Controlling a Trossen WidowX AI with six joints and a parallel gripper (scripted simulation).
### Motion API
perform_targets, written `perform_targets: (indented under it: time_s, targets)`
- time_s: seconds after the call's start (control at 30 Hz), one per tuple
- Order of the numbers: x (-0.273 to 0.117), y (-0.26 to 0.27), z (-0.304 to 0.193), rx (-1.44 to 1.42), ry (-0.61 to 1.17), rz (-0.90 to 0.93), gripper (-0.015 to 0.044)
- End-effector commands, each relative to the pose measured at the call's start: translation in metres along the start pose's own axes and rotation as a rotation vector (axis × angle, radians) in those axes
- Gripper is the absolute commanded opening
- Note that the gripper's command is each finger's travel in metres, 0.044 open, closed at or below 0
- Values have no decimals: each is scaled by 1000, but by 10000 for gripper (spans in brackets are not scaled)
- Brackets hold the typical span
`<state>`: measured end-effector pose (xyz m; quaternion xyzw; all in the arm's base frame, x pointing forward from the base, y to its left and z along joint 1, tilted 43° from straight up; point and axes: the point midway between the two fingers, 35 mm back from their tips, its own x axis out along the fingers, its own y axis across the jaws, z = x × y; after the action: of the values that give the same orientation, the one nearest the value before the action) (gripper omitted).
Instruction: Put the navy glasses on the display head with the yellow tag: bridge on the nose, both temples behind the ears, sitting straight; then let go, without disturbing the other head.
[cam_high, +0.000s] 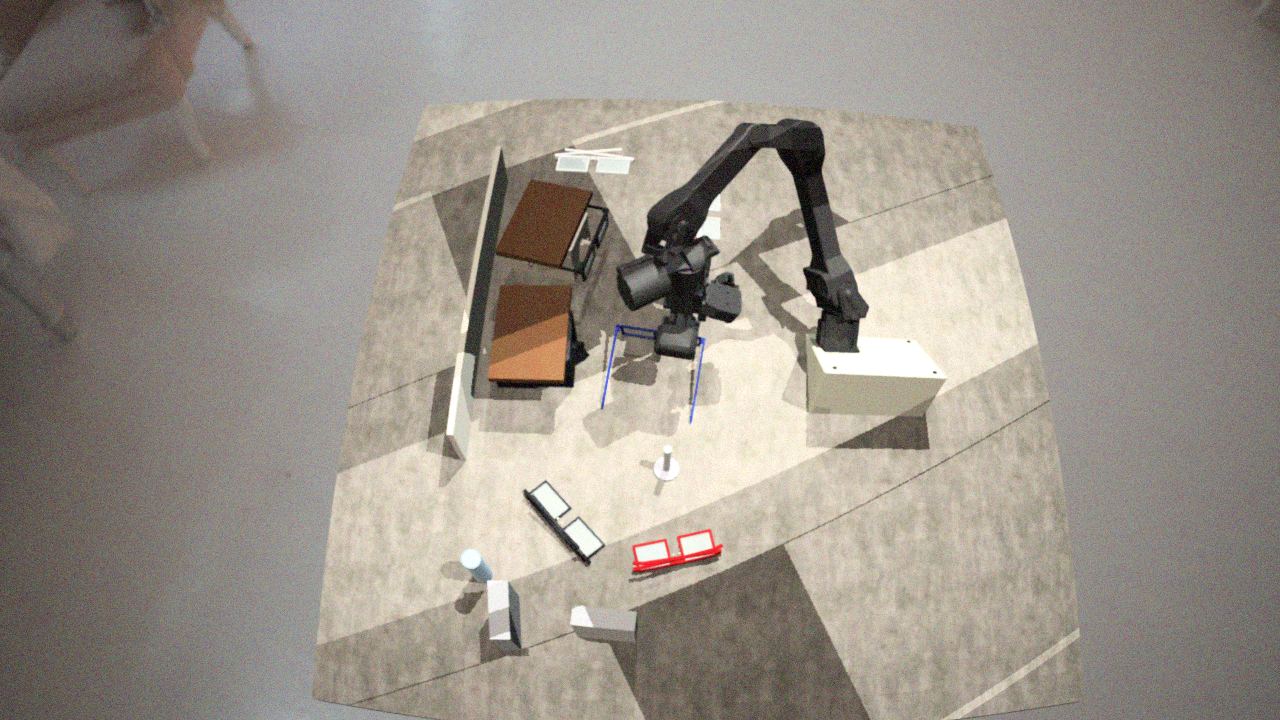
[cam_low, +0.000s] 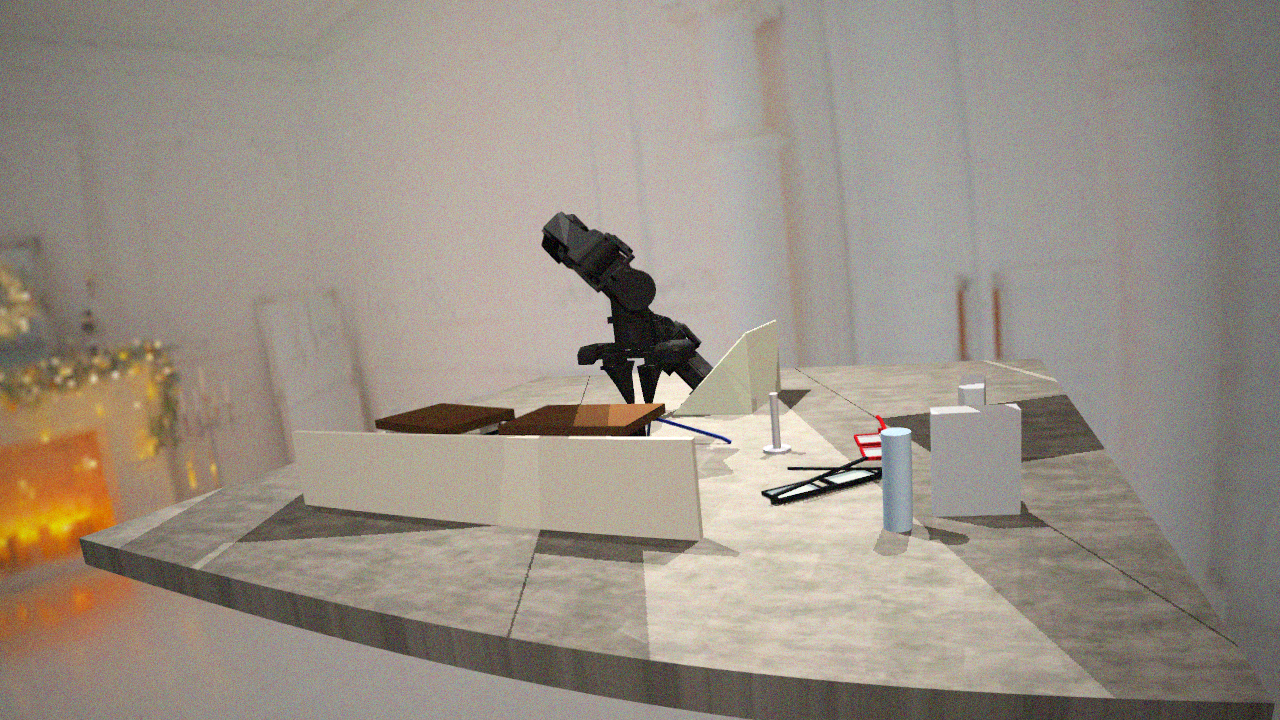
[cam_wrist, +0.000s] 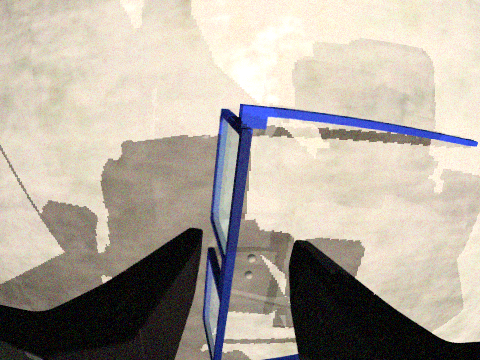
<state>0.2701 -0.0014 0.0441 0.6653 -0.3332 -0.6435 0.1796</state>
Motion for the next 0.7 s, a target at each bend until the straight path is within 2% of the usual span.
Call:
perform_targets:
  time_s: [0.0,0.67]
  targets:
    - [8,1,0,-7,-2,7,140]
    - [40,2,1,-6,-1,9,140]
